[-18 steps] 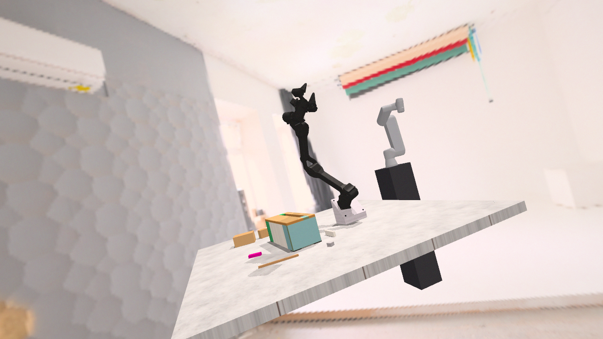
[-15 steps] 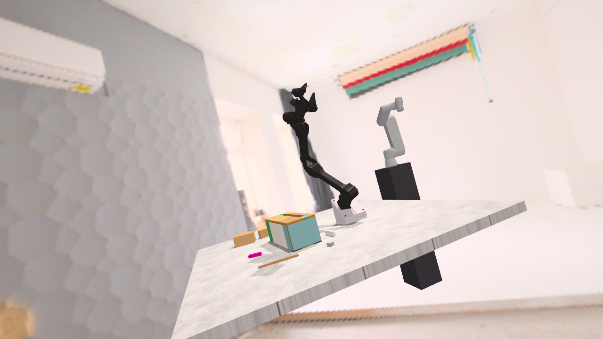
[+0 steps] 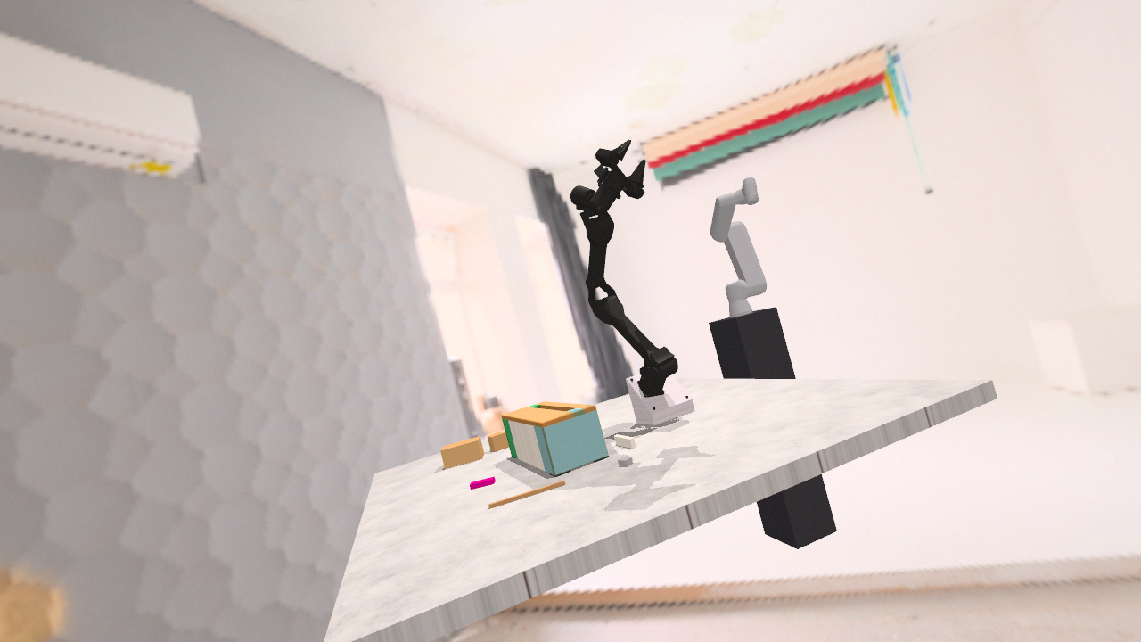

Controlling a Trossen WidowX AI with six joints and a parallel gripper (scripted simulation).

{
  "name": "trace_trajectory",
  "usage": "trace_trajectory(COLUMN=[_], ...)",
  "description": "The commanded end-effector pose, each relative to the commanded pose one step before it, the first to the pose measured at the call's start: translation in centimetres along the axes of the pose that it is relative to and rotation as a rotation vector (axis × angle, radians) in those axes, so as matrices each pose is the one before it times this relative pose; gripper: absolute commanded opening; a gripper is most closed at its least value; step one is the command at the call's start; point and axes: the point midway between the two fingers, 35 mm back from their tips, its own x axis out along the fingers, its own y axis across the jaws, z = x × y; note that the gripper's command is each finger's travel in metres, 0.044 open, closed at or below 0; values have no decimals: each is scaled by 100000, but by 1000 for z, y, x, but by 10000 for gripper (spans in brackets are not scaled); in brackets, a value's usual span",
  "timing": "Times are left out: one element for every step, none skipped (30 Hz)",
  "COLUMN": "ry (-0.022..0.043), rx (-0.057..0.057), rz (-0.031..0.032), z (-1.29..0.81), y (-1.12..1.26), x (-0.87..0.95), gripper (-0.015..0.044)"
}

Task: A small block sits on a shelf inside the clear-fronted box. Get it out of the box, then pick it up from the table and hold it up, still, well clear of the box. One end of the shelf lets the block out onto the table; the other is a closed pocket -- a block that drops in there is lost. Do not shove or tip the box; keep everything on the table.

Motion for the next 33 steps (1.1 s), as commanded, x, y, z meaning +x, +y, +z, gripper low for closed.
trace_trajectory(ry=[16885, 3831, 4199, 4196, 4124, 3941, 3906, 3884, 3878, 3873, 3885, 3896, 1102, 2222, 3307, 4408, 4884, 4862, 4392, 3789, 3867, 3940, 4029, 4120, 4221, 4309, 4375, 4435, 4464, 4473, 4485, 4506, 4494], rx=[-2336, -1056, -900, -953, -1003, -1032, -1037, -1034, -1033, -1030, -1030, -1029, 425, 852, 1178, -500, -1376, -1378, -1262, -1072, -1077, -1078, -877, -873, -869, -858, -840, -817, -786, -749, -710, -670, -799], rz=[742, 207, -763, -645, -315, 226, 303, 316, 322, 328, 334, 340, -351, -744, -1149, -326, 154, 184, 206, 192, 210, 229, 153, 162, 173, 185, 198, 213, 227, 243, 261, 281, 450], z=[-6926, -1372, -1437, -1423, -1404, -1366, -1349, -1332, -1321, -1310, -1306, -1301, -386, -784, -1179, -1492, -1608, -1589, -1424, -1221, -1241, -1260, -1287, -1313, -1341, -1366, -1384, -1401, -1408, -1409, -1412, -1419, -1413], y=[737, 250, 183, 196, 222, 259, 261, 257, 253, 249, 246, 242, 83, 159, 212, 208, 201, 194, 171, 146, 146, 145, 144, 140, 136, 132, 126, 121, 115, 108, 102, 96, 105], x=[2833, 747, 669, 667, 686, 721, 719, 709, 701, 693, 687, 682, 187, 368, 530, 709, 783, 770, 692, 595, 601, 606, 613, 619, 626, 631, 632, 633, 629, 623, 617, 612, 608], gripper=[400, 400, 400, 400, 400, 400, 400, 400, 400, 400, 400, 400, 400, 400, 400, 400, 400, 400, 400, 400, 400, 400, 400, 400, 400, 400, 400, 400, 400, 400, 400, 400, 400])
